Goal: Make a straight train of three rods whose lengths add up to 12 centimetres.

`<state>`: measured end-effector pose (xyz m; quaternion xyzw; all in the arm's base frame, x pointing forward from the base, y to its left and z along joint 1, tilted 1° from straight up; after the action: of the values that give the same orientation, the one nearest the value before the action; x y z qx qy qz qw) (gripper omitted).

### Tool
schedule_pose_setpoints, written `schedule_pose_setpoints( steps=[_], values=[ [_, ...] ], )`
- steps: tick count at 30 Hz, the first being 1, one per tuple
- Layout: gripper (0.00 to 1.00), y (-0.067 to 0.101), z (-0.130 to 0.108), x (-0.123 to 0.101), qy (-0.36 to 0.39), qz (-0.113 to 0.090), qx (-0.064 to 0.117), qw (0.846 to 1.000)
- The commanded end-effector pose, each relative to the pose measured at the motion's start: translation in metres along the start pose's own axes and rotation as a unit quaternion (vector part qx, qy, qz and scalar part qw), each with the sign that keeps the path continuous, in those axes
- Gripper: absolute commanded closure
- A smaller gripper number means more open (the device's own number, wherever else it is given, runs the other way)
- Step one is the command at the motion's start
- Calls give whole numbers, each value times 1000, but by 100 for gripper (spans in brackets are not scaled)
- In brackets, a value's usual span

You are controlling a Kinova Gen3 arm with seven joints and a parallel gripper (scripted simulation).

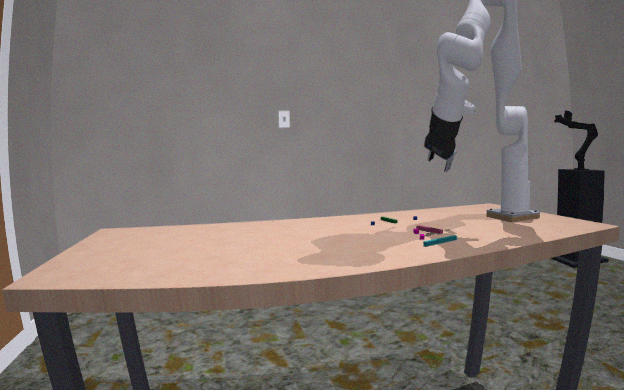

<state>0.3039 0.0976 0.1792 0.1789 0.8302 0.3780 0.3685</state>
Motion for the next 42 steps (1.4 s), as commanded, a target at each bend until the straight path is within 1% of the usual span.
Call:
schedule_pose_setpoints(
  steps=[1, 2, 3, 11, 12, 19, 20, 28, 29, 36, 37, 42],
  values=[
    [0, 0, 0, -2, -2, 1, 0, 1000],
    [0, 0, 0, -2, -2, 1, 0, 1000],
    [0, -3, 1, -4, -14, 21, -1, 1000],
    [0, -3, 1, -4, -14, 21, -1, 1000],
    [0, -5, 2, -7, -26, 41, -2, 999],
    [0, -5, 2, -7, -26, 41, -2, 999],
    [0, -8, 4, -10, -38, 60, -4, 997],
    [0, -8, 4, -10, -38, 60, -4, 997],
    [0, -10, 5, -14, -51, 80, -7, 995],
    [0, -10, 5, -14, -51, 80, -7, 995],
    [0, -12, 7, -18, -65, 99, -10, 993],
    [0, -12, 7, -18, -65, 99, -10, 993]
  ],
)
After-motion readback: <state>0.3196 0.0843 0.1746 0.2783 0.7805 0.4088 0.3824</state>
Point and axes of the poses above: the point where the finger pads meet when closed, its own y axis back along the fingers, its own x axis across the jaws, z = x × y, the point moved 3 cm from there along y, back along the fingers, and after that the axes turned 1 degree about y, right-handed, at the moved point
